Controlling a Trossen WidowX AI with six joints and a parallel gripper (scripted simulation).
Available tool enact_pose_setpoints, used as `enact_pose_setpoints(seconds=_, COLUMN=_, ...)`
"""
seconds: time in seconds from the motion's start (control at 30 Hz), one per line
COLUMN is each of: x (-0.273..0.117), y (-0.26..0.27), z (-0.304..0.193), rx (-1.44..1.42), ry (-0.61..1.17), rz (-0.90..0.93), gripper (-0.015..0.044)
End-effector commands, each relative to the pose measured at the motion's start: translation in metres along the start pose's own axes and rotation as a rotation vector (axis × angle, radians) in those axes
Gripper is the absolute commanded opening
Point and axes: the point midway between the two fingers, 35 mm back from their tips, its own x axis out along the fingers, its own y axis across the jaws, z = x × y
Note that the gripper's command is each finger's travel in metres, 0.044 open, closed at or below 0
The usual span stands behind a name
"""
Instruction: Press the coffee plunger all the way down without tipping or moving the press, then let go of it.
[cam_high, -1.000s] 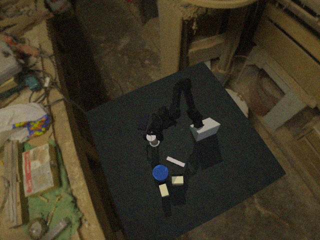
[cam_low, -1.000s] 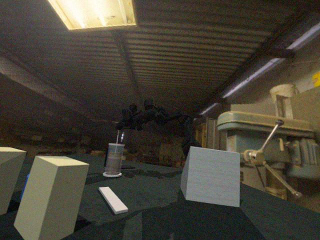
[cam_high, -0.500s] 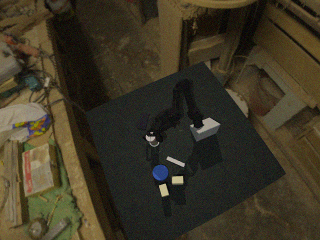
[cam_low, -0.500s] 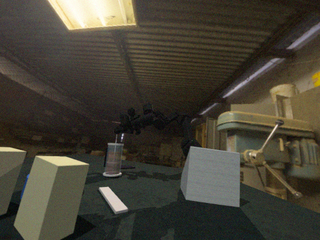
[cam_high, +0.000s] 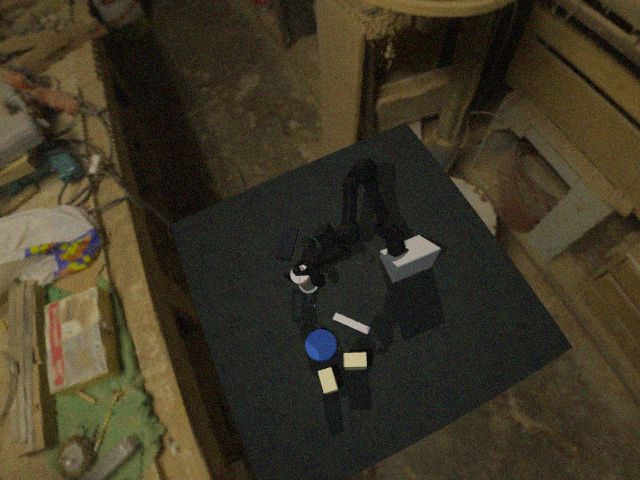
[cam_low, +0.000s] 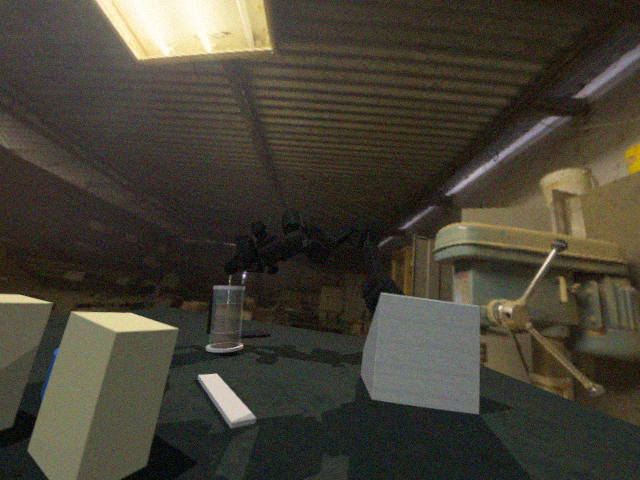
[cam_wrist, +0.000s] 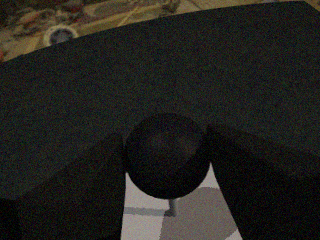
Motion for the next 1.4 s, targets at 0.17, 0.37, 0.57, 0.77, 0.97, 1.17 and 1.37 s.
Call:
enact_pose_setpoints(seconds=0.17, x=0.0071, y=-0.0001, z=-0.0137, rx=-0.031, ry=0.048, rz=-0.013, gripper=0.0125)
enact_pose_setpoints(seconds=0.37, x=0.0080, y=0.0005, z=-0.0129, rx=-0.031, ry=0.048, rz=-0.013, gripper=0.0125)
enact_pose_setpoints(seconds=0.57, x=0.0087, y=0.0012, z=-0.0123, rx=-0.030, ry=0.048, rz=-0.013, gripper=0.0125)
enact_pose_setpoints(seconds=0.77, x=0.0094, y=0.0017, z=-0.0117, rx=-0.030, ry=0.048, rz=-0.013, gripper=0.0125)
enact_pose_setpoints(seconds=0.97, x=0.0101, y=0.0022, z=-0.0111, rx=-0.030, ry=0.048, rz=-0.013, gripper=0.0125)
enact_pose_setpoints(seconds=1.17, x=0.0108, y=0.0026, z=-0.0106, rx=-0.030, ry=0.048, rz=-0.013, gripper=0.0125)
enact_pose_setpoints(seconds=1.37, x=0.0114, y=0.0029, z=-0.0102, rx=-0.030, ry=0.048, rz=-0.013, gripper=0.0125)
